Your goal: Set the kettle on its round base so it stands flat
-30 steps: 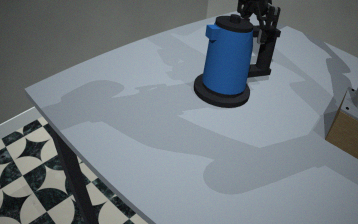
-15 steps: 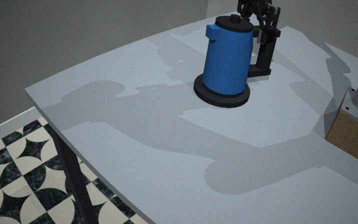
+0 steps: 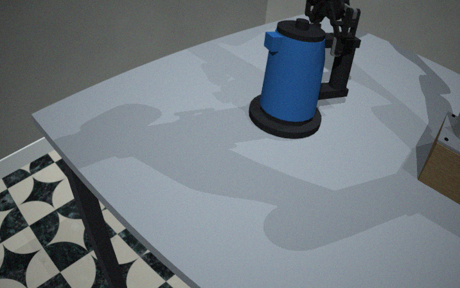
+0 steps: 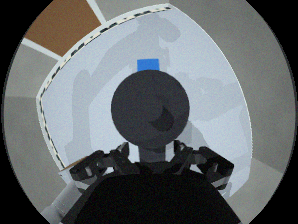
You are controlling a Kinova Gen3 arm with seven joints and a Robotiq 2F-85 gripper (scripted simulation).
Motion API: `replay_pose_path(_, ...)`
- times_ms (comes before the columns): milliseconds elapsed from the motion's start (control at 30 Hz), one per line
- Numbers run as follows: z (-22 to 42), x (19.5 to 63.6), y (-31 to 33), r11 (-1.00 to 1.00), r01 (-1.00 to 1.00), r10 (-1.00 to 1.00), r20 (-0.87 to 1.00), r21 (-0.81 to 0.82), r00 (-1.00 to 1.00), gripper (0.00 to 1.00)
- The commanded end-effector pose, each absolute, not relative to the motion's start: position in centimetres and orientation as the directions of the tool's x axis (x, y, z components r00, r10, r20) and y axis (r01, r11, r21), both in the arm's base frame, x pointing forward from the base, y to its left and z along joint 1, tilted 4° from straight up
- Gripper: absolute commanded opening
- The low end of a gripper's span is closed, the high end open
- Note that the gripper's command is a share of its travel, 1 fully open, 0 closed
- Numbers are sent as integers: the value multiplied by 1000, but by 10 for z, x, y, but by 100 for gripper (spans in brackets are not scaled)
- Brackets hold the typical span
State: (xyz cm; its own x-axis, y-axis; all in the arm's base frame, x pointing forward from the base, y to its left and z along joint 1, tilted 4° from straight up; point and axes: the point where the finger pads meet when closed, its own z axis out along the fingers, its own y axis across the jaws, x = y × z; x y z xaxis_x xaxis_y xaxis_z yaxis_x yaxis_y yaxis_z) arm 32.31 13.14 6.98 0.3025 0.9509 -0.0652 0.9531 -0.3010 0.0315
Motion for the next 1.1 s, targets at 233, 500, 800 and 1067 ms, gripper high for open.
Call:
replay_pose_path(233, 94, 324, 133, -301, 953, 951, -64, 34, 303, 80)
replay_pose_path(500, 129, 323, 136, -301, 953, 951, -64, 34, 303, 80)
replay_pose_path(800, 194, 322, 140, -301, 953, 951, -64, 34, 303, 80)
replay_pose_path(1067, 221, 322, 142, -301, 953, 951, -64, 34, 303, 80)
